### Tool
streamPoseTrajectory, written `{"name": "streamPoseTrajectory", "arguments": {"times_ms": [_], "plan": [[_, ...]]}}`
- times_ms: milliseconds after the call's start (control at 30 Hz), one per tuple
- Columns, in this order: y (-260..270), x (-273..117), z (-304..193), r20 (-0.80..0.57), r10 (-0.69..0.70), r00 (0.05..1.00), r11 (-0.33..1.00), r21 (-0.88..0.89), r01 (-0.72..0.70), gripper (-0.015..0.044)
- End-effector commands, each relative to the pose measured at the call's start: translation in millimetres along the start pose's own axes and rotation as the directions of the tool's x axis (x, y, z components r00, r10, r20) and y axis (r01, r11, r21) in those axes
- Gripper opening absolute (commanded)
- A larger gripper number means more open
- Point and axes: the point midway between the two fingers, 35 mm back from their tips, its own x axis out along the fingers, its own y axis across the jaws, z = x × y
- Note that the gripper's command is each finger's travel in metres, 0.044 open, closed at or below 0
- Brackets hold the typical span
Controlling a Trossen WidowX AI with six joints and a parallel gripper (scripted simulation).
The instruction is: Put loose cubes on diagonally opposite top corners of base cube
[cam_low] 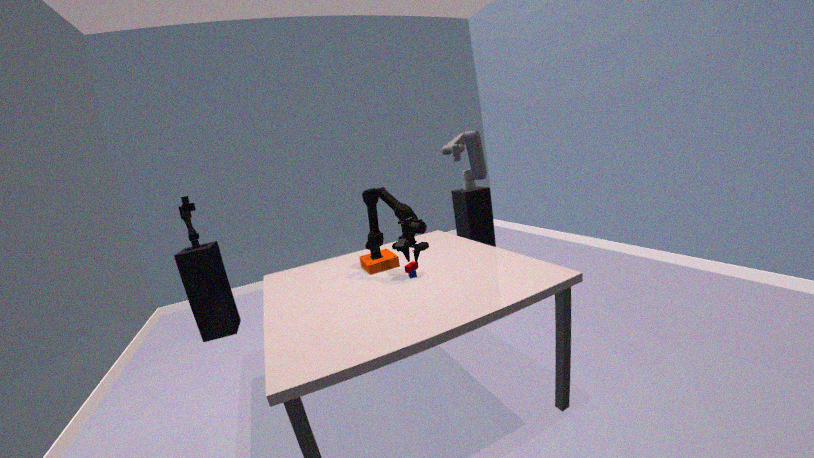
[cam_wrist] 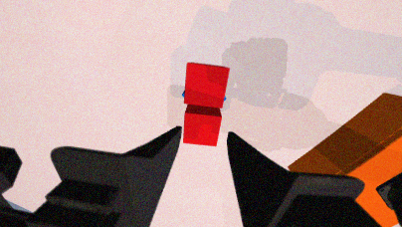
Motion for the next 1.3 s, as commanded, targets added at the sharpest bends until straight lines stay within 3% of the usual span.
{"name": "streamPoseTrajectory", "arguments": {"times_ms": [0, 1133, 1267], "plan": [[2.5, -8.1, 0.5, 0.002, 0.012, 1.000, 1.000, 0.003, -0.012, 0.0205], [2.2, -47.3, 0.3, 0.002, 0.012, 1.000, 1.000, 0.003, -0.012, 0.0205], [0.7, -51.5, -0.1, 0.001, 0.006, 1.000, 1.000, -0.001, -0.006, 0.0310]]}}
